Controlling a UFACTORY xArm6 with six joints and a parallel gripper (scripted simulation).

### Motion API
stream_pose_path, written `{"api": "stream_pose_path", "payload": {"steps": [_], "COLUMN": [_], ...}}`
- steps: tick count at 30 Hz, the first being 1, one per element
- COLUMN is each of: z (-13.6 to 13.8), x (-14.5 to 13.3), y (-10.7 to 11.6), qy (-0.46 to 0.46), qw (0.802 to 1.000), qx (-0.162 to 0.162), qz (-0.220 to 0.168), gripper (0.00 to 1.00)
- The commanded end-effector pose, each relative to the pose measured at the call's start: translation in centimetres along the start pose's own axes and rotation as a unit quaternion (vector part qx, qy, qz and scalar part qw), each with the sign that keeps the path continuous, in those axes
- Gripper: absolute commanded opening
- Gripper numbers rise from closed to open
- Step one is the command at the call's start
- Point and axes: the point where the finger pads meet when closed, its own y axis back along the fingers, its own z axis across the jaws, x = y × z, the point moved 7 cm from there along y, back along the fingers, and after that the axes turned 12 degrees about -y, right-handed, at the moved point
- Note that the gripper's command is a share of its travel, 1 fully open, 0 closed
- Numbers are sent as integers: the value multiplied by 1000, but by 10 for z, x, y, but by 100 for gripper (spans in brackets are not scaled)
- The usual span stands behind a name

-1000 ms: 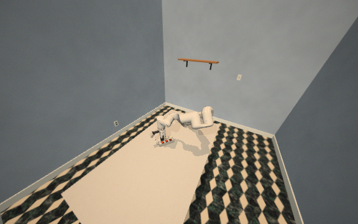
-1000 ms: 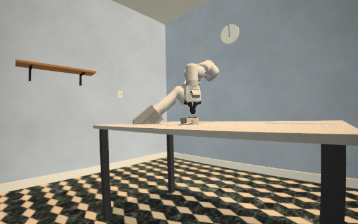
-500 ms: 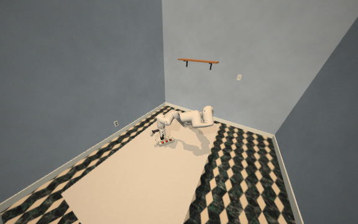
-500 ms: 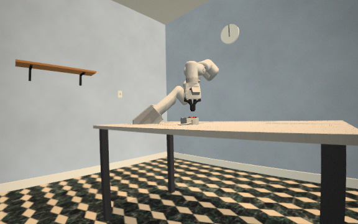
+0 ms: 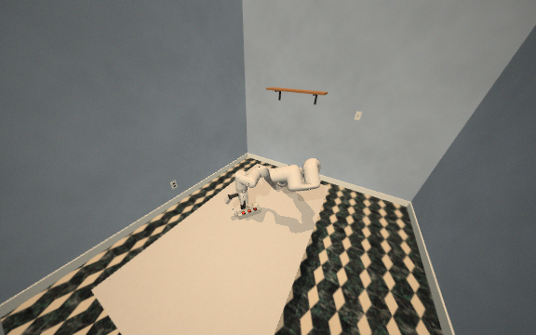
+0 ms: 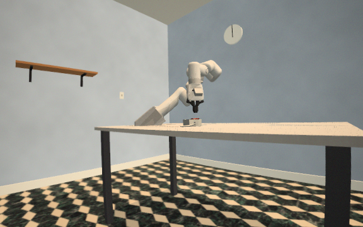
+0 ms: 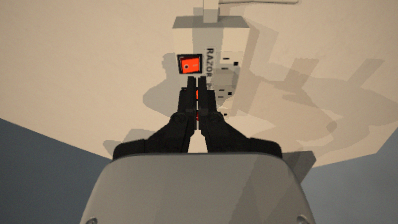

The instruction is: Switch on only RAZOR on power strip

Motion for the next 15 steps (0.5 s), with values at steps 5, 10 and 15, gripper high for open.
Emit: {"api": "stream_pose_path", "payload": {"steps": [5, 10, 15], "z": [-7, -7, -7], "x": [-47, -47, -47], "y": [14, 14, 14], "qy": [1, 1, 1], "qw": [1000, 1000, 1000], "qx": [0, 0, 0], "qz": [2, 2, 2], "gripper": [0, 0, 0]}}
